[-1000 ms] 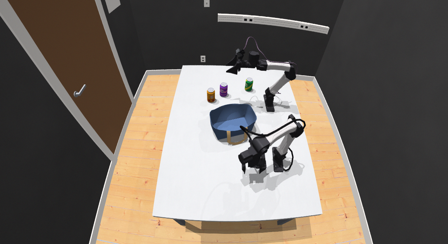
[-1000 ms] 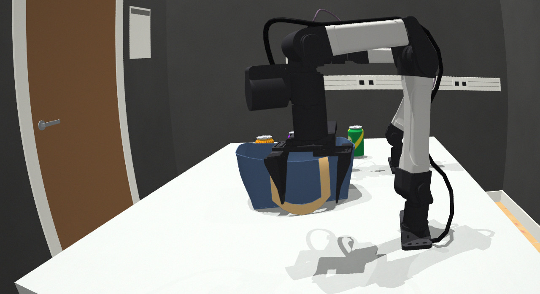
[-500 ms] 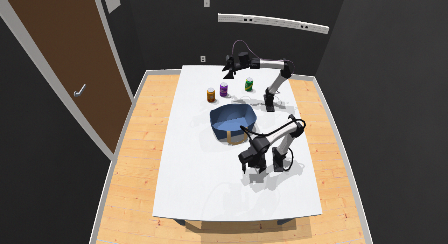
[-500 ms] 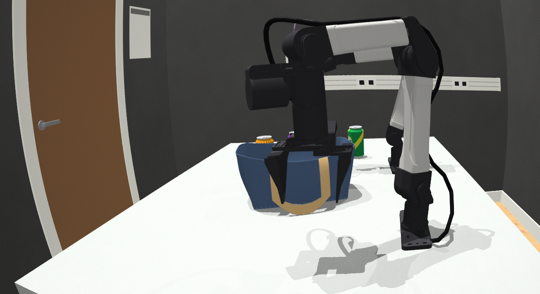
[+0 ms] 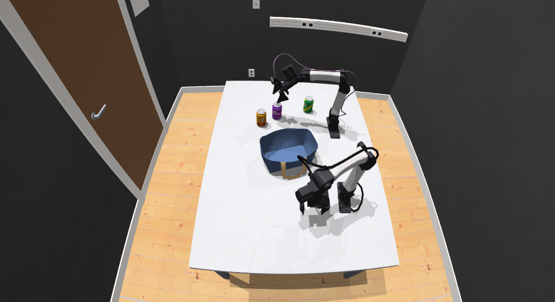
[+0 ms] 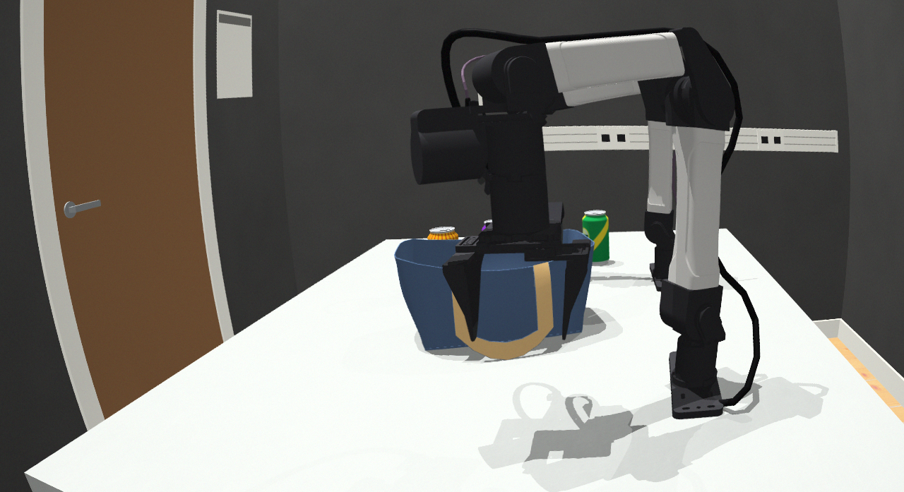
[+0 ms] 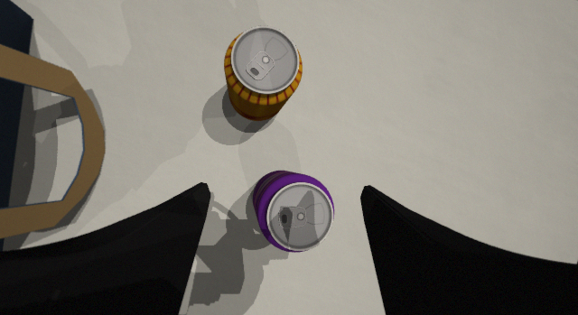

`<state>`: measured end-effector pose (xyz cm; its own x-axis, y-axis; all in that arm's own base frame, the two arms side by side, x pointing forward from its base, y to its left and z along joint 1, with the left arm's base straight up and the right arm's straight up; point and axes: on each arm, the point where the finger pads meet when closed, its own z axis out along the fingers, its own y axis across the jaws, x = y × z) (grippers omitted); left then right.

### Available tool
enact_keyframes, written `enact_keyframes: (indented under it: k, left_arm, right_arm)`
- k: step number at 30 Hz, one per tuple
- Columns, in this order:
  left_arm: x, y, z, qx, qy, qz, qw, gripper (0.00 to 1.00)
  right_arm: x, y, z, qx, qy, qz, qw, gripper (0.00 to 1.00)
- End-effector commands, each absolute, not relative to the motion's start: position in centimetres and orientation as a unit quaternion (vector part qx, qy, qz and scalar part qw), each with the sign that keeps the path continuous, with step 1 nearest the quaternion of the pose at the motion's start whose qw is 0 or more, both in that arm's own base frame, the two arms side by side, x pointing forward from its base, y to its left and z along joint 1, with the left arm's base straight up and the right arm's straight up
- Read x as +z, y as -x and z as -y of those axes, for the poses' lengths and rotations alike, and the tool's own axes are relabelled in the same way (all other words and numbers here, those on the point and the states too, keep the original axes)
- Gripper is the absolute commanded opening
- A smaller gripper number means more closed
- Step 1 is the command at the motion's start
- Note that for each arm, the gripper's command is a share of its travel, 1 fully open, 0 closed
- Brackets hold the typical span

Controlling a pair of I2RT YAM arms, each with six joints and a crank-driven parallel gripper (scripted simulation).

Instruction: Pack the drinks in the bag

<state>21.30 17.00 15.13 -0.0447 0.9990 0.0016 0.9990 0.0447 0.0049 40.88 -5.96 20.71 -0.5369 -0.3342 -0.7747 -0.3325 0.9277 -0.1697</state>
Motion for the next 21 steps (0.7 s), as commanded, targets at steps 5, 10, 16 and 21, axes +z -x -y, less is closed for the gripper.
enact_keyframes:
  k: [5,10,16,21]
  left_arm:
    - [16.1,-21.5,-16.9,0.024,-0.690,-0.724,0.011,1.00]
    - [16.1,-21.5,-16.9,0.024,-0.690,-0.724,0.011,1.00]
    - [16.1,-21.5,-16.9,0.024,-0.690,-0.724,0.011,1.00]
    - [16.1,-21.5,-16.9,0.024,-0.690,-0.724,0.011,1.00]
  right_arm:
    - [17.1,-39.4,7.5,0.072,0.262,-0.896,0.351,0.89]
    - [16.3,-39.5,8.5,0.094,0.270,-0.896,0.339,0.89]
    - [15.8,-39.7,9.2,0.095,0.262,-0.900,0.335,0.89]
    - [15.7,-39.9,10.2,0.076,0.249,-0.906,0.333,0.89]
